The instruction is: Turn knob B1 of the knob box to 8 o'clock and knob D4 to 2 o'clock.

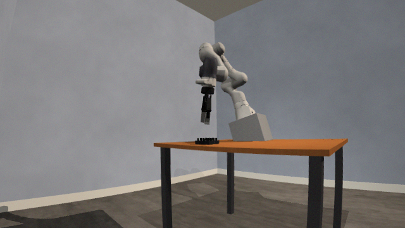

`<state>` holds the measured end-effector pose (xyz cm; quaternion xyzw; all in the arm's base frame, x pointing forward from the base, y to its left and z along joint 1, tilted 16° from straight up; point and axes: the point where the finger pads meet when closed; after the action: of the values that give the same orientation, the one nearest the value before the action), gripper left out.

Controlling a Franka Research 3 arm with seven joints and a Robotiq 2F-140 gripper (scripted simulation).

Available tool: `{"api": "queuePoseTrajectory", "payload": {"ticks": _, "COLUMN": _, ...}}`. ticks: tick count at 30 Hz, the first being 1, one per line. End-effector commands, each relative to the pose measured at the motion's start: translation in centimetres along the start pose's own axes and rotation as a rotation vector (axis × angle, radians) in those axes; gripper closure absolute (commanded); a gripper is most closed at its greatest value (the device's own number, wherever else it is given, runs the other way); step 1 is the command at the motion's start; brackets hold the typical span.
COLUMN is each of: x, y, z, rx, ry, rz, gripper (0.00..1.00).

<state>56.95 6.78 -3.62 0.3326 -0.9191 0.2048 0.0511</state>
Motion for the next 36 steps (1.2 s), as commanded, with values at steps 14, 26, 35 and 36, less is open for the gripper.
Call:
{"api": "queuePoseTrajectory", "payload": {"ticks": 14, "x": 3.6, "y": 0.3, "z": 1.9, "rx": -0.024, "ry": -0.048, "rz": -0.351, "gripper": 0.0}}
{"api": "queuePoseTrajectory", "payload": {"ticks": 26, "x": 6.1, "y": 1.3, "z": 2.9, "rx": -0.039, "ry": -0.076, "rz": -0.533, "gripper": 0.0}}
{"api": "queuePoseTrajectory", "payload": {"ticks": 35, "x": 8.1, "y": 2.3, "z": 3.5, "rx": -0.05, "ry": -0.102, "rz": -0.673, "gripper": 0.0}}
{"api": "queuePoseTrajectory", "payload": {"ticks": 36, "x": 8.4, "y": 2.4, "z": 3.6, "rx": -0.051, "ry": -0.105, "rz": -0.688, "gripper": 0.0}}
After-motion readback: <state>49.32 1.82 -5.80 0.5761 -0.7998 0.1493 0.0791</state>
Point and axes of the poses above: the point where the finger pads meet when closed, its own z axis out along the fingers, its own x axis across the jaws, y = z × x, and after that the axes turned 13 degrees about z, right-handed
